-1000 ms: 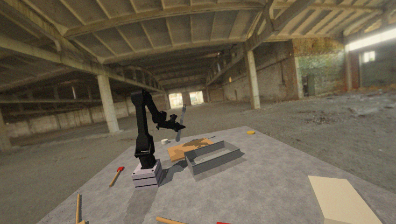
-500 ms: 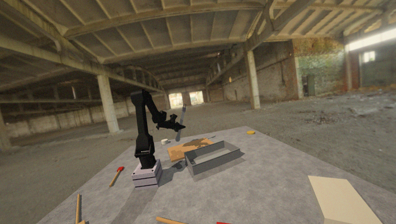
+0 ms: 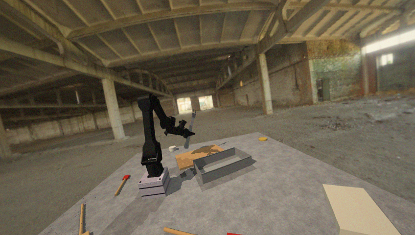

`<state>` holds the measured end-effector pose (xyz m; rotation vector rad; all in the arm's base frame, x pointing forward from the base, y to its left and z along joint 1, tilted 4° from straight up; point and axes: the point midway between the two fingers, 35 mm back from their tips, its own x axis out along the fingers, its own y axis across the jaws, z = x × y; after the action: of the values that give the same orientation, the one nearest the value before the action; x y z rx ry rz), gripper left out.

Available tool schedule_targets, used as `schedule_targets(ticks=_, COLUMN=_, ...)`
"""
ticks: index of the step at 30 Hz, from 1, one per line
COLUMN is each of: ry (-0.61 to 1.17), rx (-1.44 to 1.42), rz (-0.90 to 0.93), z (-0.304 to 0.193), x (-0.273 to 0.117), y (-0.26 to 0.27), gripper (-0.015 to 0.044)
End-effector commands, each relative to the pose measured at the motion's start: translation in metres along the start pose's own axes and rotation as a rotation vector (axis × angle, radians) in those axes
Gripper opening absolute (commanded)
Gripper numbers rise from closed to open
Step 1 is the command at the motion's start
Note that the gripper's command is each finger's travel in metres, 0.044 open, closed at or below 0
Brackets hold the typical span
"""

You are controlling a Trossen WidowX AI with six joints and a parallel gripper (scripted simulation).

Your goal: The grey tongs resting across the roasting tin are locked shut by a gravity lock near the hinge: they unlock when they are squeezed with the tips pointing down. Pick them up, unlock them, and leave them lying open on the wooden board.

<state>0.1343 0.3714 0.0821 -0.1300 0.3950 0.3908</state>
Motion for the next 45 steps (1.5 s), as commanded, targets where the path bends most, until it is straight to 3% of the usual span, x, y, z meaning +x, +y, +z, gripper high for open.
schedule_targets(ticks=1, ry=0.046, rx=-0.015, rz=0.012, z=0.002, x=0.007, y=0.007, gripper=-0.015)
schedule_targets(ticks=23, ry=0.439, rx=-0.093, rz=0.039, z=-0.01, x=0.043, y=0.021, gripper=-0.015)
schedule_targets(ticks=45, ry=0.873, rx=-0.061, rz=0.032, z=-0.014, x=0.049, y=0.01, gripper=-0.015)
